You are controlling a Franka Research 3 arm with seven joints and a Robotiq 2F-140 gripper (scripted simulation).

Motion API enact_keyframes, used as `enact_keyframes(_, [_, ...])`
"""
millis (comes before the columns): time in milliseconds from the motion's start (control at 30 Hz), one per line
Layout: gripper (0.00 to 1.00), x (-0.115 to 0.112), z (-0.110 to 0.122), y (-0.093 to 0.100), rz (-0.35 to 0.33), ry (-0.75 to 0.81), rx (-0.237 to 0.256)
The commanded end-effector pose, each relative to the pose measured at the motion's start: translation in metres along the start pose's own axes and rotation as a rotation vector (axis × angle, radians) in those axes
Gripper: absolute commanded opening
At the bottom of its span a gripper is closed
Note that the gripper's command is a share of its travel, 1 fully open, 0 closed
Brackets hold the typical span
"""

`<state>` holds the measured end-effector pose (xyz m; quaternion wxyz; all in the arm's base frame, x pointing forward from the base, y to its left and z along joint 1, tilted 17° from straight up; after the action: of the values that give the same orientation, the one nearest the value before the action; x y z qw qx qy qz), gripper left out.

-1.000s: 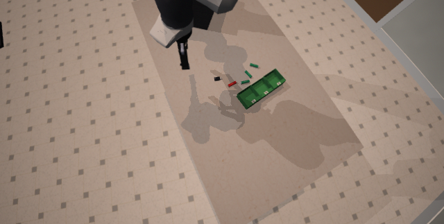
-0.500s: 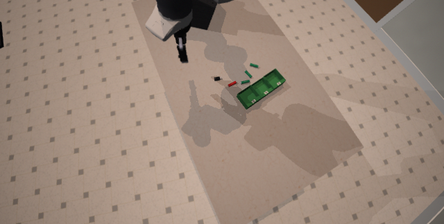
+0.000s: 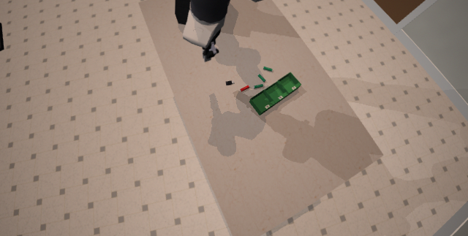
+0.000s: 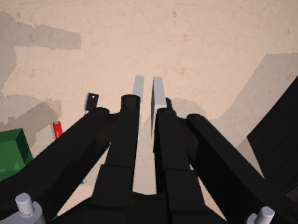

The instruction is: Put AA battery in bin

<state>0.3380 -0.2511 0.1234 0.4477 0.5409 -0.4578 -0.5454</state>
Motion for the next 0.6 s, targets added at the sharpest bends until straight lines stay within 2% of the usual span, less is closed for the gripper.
enact_keyframes(0, [0.05,-0.001,-0.001,0.001,0.003,0.153,0.023])
enact_keyframes(67, [0.05,-0.012,-0.011,0.003,0.010,0.188,0.024])
enact_keyframes(200, [0.05,-0.013,-0.011,0.003,0.013,0.263,0.034])
enact_keyframes(267, [0.05,-0.024,-0.020,0.006,0.020,0.295,0.035])
enact_keyframes(433, [0.05,-0.024,-0.020,0.006,0.024,0.375,0.045])
enact_keyframes(500, [0.05,-0.037,-0.029,0.008,0.030,0.409,0.046])
enact_keyframes(567, [0.05,-0.037,-0.029,0.008,0.032,0.445,0.050])
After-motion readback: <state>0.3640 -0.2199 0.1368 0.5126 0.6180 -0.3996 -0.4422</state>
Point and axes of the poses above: the point where the finger pads meet when closed, its own y axis back along the fingers, its own z axis across the jaws, x = y × z, the point moved 8 cm from there along y, back along the fingers, and after that the axes turned 6 degrees about y, right-handed, at the moved point
